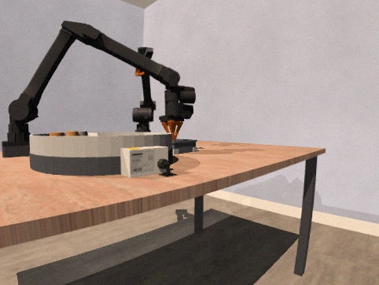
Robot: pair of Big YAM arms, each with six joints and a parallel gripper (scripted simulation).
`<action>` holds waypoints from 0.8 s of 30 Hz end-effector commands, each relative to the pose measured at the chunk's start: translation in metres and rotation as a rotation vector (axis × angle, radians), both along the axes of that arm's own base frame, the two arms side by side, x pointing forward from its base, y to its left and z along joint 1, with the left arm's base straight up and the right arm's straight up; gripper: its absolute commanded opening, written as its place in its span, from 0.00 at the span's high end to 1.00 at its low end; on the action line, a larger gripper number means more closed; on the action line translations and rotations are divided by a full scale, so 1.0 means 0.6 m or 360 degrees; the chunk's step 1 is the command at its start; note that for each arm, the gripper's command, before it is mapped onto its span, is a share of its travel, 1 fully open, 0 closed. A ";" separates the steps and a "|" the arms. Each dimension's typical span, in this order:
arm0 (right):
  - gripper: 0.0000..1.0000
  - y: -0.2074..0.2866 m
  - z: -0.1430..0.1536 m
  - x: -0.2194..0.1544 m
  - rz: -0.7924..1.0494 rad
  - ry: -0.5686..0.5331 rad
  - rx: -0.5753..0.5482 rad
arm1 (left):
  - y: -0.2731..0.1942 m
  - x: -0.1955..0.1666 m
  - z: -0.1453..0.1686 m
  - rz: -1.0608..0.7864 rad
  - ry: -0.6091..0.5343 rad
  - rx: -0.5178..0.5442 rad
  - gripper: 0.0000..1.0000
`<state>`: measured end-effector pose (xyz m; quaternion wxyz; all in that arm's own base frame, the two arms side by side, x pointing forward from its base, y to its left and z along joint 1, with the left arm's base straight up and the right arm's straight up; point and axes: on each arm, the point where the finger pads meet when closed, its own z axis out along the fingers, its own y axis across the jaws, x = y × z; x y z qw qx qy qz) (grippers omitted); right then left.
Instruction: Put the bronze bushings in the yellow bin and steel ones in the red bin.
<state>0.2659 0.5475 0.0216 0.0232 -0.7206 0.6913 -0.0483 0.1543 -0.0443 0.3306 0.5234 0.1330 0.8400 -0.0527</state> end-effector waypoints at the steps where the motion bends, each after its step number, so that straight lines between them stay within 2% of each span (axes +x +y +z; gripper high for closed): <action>1: 0.82 0.047 0.085 0.007 -0.0007 -0.0060 0.0145 | 0.010 -0.012 0.050 0.0022 -0.0077 -0.0083 0.00; 3: 0.82 0.043 0.069 0.010 -0.0015 -0.0049 0.0113 | 0.010 -0.012 0.050 0.0022 -0.0077 -0.0083 0.00; 5: 0.82 0.045 0.094 0.010 -0.0015 -0.0060 0.0135 | 0.010 -0.012 0.050 0.0022 -0.0077 -0.0083 0.00; 10: 0.82 0.045 0.098 0.007 -0.0009 -0.0055 0.0126 | 0.010 -0.012 0.050 0.0022 -0.0077 -0.0083 0.00; 15: 0.82 0.046 0.154 0.000 -0.0004 -0.0066 0.0145 | 0.010 -0.012 0.050 0.0022 -0.0077 -0.0083 0.00; 16: 0.71 0.036 0.138 -0.005 -0.0007 -0.0056 0.0121 | 0.010 -0.012 0.050 0.0022 -0.0077 -0.0083 0.00; 22: 0.02 -0.020 0.129 0.007 -0.0178 -0.0064 0.0175 | 0.010 -0.012 0.049 0.0021 -0.0076 -0.0083 0.00; 24: 0.02 -0.020 0.129 0.007 -0.0178 -0.0064 0.0175 | 0.010 -0.012 0.049 0.0021 -0.0076 -0.0083 0.00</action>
